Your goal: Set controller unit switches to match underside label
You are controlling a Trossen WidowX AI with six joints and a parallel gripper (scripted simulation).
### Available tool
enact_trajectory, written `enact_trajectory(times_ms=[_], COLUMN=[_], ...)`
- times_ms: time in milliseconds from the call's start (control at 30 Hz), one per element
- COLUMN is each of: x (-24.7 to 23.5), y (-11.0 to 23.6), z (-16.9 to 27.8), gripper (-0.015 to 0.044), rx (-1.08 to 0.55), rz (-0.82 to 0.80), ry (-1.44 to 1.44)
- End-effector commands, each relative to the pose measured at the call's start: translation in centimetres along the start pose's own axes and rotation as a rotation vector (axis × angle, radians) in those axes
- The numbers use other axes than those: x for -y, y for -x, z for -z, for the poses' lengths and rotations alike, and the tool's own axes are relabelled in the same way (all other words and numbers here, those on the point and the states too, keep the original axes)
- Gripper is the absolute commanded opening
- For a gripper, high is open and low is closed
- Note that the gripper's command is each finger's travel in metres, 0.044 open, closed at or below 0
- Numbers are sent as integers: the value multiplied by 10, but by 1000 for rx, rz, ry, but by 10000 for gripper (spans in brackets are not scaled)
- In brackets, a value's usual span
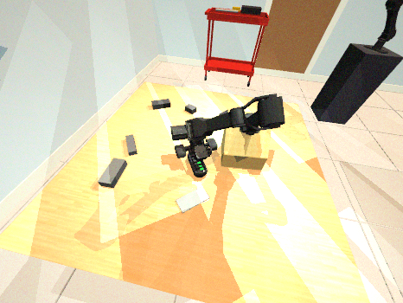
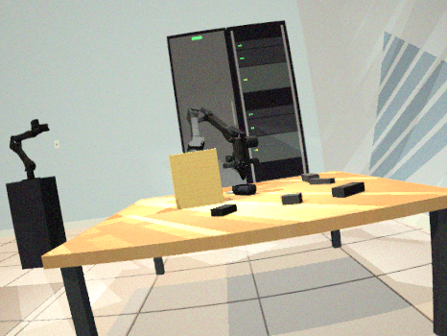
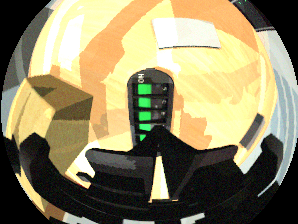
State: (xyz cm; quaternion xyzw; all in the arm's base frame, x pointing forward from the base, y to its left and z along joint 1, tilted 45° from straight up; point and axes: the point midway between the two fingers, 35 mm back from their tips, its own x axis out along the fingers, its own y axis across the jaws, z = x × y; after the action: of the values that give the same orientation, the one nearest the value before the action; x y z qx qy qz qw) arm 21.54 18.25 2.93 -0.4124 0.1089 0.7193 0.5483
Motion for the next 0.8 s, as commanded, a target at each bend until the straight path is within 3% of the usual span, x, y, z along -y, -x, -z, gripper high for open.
enact_trajectory(times_ms=[0, 100, 267, 767], x=[1, -1, -19, -19], y=[11, 11, 11, -6], z=[-3, 6, 56, 59], gripper=[0, 0, 0, 0], rx=[8, 6, 6, 5], rz=[2, 1, 0, 0], ry=[11, 12, 11, 11])
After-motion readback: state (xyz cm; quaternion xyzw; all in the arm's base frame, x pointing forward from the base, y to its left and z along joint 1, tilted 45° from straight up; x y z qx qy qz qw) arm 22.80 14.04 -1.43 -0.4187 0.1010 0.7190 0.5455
